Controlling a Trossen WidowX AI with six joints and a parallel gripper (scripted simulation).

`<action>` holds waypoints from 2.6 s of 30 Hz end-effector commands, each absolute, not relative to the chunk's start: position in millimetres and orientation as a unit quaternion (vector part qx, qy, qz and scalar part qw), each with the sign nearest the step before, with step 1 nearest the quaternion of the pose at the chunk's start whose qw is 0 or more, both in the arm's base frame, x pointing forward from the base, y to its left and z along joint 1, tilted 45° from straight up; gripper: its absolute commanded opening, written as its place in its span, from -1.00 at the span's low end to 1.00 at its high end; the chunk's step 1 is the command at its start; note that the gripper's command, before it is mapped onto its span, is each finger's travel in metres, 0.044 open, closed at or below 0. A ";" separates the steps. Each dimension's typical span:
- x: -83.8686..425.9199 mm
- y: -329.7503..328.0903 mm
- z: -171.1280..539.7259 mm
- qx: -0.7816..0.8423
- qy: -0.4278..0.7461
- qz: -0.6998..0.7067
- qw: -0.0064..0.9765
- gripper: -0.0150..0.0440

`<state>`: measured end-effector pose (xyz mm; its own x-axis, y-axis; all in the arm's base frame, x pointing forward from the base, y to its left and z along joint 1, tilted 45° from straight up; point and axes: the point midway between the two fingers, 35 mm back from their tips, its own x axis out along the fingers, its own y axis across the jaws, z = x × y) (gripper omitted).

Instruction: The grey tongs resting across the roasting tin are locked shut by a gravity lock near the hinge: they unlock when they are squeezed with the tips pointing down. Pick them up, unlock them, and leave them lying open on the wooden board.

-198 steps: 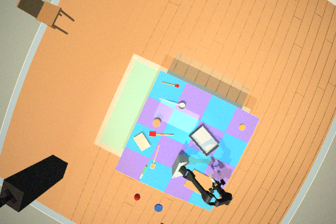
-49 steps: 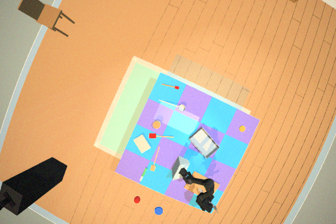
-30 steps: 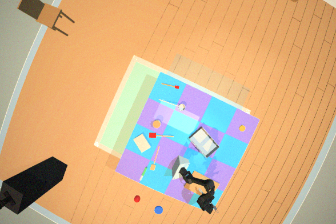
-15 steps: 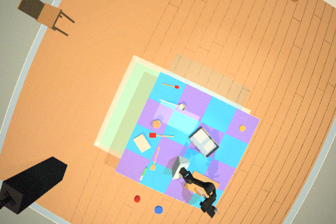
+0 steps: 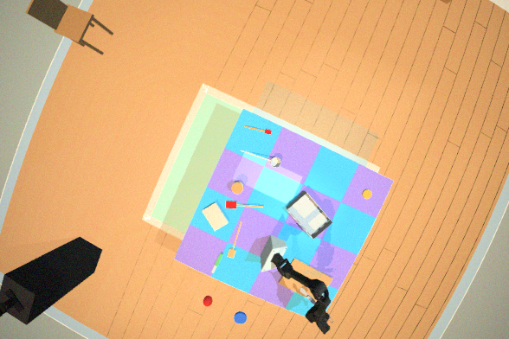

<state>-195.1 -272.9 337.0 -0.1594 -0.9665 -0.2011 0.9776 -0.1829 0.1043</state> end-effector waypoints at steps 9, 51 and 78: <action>-192.2 -277.3 338.7 0.162 0.084 -0.752 0.633 -1.00; -159.9 -264.4 331.0 0.285 0.239 -0.675 0.637 -1.00; -165.9 -297.2 302.6 0.285 0.239 -0.675 0.637 -1.00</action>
